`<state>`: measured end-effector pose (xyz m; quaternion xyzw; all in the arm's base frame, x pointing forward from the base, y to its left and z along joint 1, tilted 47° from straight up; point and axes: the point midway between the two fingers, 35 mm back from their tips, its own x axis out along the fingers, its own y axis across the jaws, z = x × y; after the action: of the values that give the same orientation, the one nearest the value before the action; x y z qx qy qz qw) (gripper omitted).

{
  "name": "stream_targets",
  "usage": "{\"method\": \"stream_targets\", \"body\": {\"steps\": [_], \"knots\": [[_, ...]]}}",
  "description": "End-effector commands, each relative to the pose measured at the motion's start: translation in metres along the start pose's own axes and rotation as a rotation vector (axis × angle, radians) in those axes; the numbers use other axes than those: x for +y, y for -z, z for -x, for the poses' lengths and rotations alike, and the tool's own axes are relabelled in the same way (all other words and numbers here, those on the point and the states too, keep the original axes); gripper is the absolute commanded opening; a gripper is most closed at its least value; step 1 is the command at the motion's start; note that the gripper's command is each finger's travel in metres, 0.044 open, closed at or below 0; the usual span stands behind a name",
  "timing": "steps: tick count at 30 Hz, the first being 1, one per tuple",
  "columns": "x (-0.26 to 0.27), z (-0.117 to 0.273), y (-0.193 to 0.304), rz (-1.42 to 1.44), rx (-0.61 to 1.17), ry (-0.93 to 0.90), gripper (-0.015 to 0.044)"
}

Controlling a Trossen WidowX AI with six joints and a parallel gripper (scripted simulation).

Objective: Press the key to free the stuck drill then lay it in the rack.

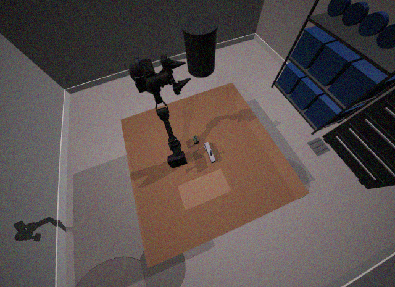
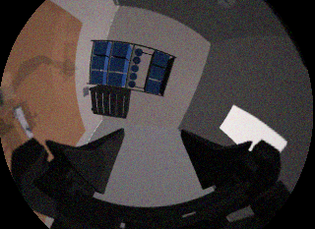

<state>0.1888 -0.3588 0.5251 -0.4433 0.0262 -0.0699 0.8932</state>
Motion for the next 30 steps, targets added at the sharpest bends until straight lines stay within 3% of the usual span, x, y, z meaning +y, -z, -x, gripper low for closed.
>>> {"method": "stream_targets", "body": {"steps": [1, 12, 15, 22, 30], "knots": [[0.000, 0.000, 0.000, 0.000, 0.000, 0.000, 0.0374], [0.005, -0.005, 0.002, -0.019, 0.042, 0.021, 0.0085], [0.028, -0.028, 0.033, -0.155, 0.067, -0.023, 0.0006], [0.104, -0.081, 0.094, -0.451, 0.147, -0.171, 0.0000], [0.228, -0.128, 0.138, -0.760, 0.302, -0.419, 0.0000]]}}
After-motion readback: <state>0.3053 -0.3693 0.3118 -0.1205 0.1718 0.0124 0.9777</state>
